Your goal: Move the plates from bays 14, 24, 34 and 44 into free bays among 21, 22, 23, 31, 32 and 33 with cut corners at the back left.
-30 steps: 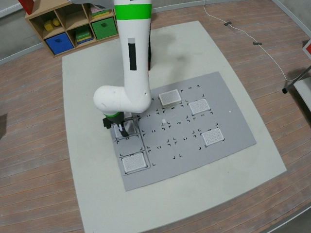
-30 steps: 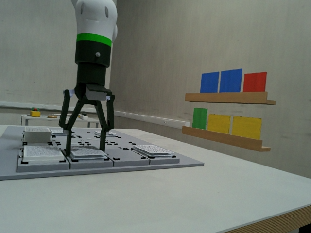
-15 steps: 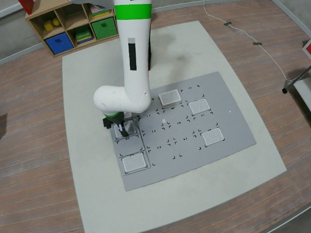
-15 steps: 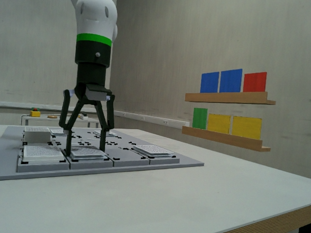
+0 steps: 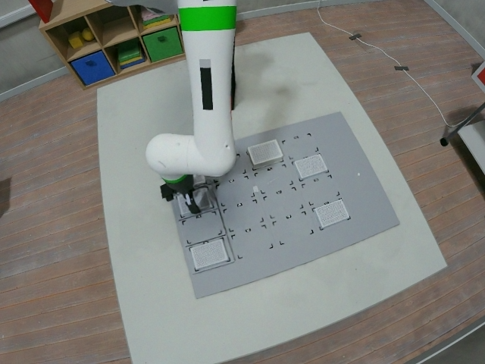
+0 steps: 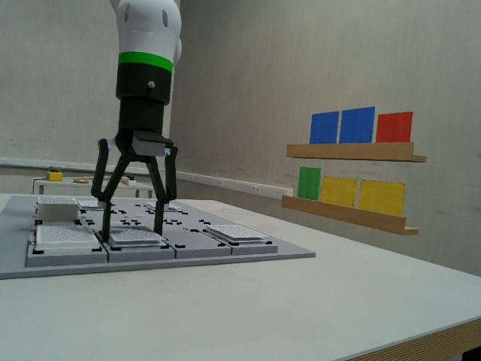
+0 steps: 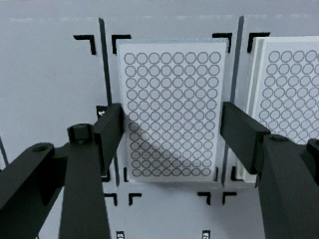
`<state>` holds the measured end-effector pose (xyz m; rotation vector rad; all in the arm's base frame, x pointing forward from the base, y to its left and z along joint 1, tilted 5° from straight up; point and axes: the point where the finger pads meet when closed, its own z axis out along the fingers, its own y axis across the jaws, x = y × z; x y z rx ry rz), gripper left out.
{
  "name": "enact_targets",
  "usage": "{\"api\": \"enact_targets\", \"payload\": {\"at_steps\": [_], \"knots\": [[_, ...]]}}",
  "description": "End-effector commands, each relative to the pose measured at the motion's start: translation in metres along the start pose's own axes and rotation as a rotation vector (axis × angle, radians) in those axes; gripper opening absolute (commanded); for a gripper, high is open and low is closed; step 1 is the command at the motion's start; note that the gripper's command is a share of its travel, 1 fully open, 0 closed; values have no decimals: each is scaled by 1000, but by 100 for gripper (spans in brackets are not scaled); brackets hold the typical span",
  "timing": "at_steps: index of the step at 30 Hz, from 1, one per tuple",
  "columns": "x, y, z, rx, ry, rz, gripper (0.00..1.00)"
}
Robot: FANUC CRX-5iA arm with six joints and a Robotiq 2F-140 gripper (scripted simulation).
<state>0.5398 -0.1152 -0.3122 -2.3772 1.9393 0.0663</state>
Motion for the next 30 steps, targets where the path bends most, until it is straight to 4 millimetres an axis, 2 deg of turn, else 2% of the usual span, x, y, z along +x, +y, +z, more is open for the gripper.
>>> {"api": "enact_targets", "payload": {"at_steps": [1, 16, 17, 30], "knots": [[0, -1, -1, 2, 1, 0, 58], [0, -1, -1, 2, 1, 0, 57], [0, -1, -1, 2, 1, 0, 10], [0, -1, -1, 2, 1, 0, 10]]}}
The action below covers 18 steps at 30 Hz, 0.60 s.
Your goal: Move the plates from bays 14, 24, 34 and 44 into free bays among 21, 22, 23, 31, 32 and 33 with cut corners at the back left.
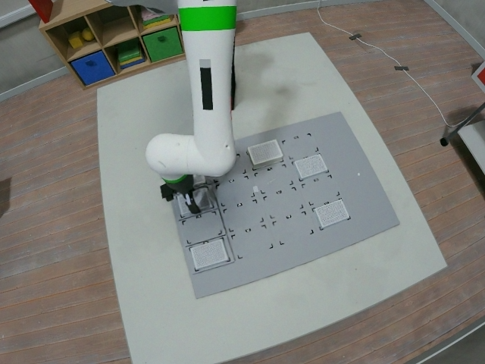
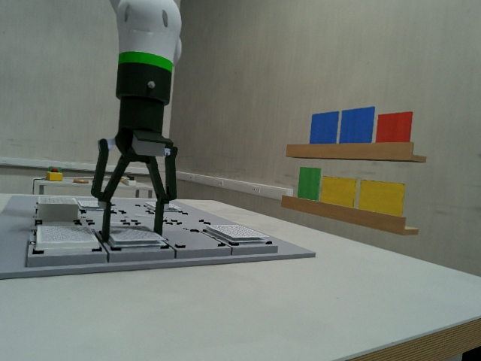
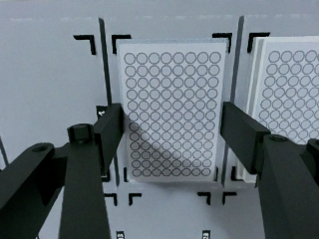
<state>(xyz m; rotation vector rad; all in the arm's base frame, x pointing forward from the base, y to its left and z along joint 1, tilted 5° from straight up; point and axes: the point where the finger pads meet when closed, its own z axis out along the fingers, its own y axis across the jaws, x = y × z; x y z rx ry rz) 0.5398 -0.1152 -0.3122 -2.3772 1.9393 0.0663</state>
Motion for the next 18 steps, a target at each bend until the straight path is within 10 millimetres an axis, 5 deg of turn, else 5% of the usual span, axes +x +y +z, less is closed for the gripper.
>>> {"api": "enact_targets", "payload": {"at_steps": [1, 18], "knots": [[0, -1, -1, 2, 1, 0, 10], [0, -1, -5, 2, 1, 0, 10]]}}
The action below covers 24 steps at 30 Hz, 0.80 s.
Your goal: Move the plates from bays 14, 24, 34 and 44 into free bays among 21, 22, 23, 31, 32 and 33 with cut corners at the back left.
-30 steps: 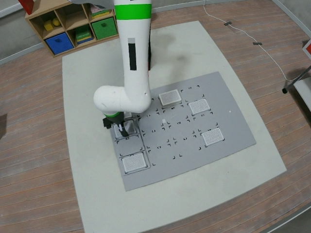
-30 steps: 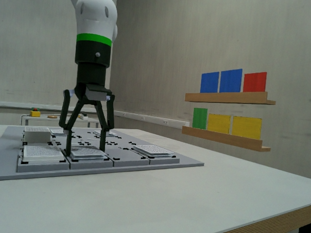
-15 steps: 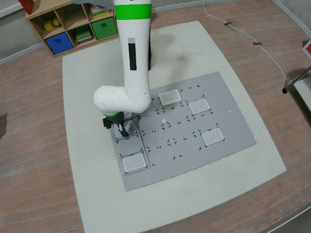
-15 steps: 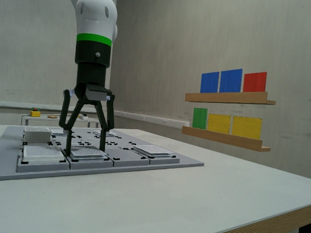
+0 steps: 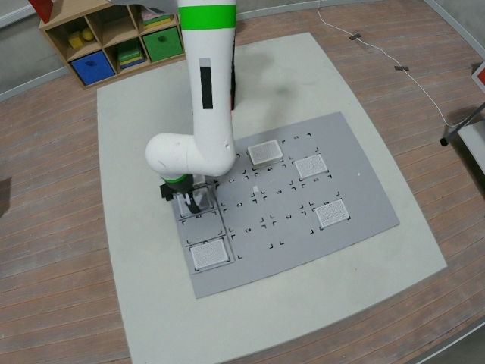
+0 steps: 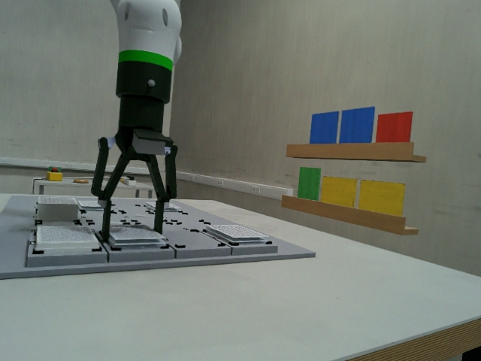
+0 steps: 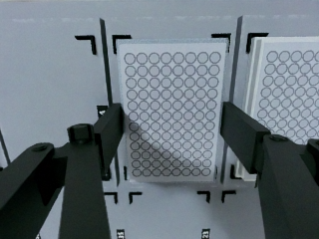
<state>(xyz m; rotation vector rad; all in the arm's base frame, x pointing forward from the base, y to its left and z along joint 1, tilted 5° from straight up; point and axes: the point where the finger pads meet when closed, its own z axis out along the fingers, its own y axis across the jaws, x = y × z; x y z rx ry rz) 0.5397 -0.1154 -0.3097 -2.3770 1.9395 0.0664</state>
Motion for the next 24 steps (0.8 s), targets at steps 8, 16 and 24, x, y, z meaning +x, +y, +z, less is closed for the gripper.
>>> {"api": "enact_targets", "payload": {"at_steps": [8, 16, 24], "knots": [[0, -1, -4, 2, 1, 0, 10], [0, -1, -7, 2, 1, 0, 10], [0, -1, -8, 2, 1, 0, 10]]}}
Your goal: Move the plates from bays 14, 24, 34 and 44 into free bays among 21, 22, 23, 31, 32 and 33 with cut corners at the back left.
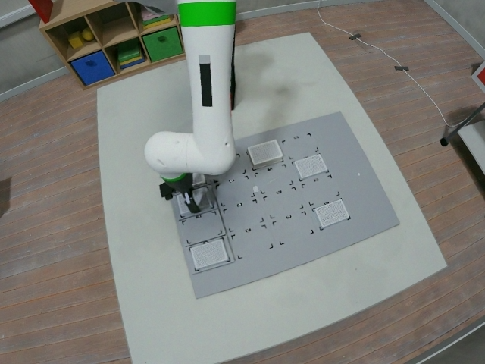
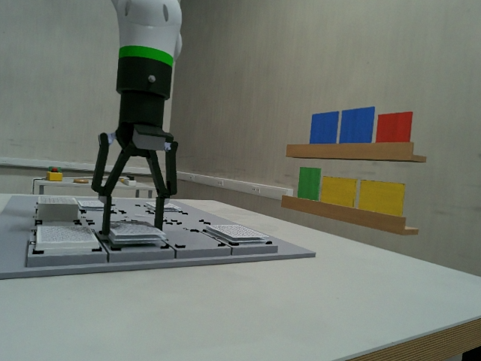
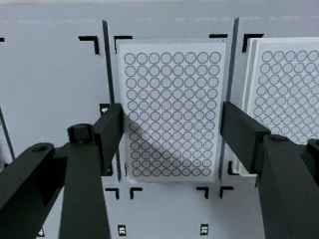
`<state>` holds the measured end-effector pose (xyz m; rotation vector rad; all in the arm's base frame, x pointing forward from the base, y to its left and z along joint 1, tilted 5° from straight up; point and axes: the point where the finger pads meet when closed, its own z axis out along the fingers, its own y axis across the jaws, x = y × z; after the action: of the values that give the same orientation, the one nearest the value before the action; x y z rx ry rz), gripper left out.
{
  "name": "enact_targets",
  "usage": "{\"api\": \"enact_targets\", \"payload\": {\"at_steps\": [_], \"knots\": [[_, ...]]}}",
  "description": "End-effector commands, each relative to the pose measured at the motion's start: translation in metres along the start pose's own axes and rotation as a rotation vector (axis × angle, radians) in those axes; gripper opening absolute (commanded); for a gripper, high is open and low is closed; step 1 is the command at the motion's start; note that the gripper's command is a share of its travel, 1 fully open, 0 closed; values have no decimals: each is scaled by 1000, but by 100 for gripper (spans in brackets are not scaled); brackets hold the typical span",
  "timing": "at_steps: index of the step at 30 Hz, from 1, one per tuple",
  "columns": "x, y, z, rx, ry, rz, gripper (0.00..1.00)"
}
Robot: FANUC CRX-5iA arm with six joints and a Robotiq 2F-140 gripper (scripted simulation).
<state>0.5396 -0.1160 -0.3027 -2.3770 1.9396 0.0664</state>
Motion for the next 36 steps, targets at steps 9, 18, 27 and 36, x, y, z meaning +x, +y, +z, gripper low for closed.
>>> {"api": "enact_targets", "payload": {"at_steps": [9, 18, 27, 36], "knots": [[0, -1, -11, 2, 1, 0, 10], [0, -1, -20, 2, 1, 0, 10], [0, -1, -32, 2, 1, 0, 10], [0, -1, -41, 2, 1, 0, 10]]}}
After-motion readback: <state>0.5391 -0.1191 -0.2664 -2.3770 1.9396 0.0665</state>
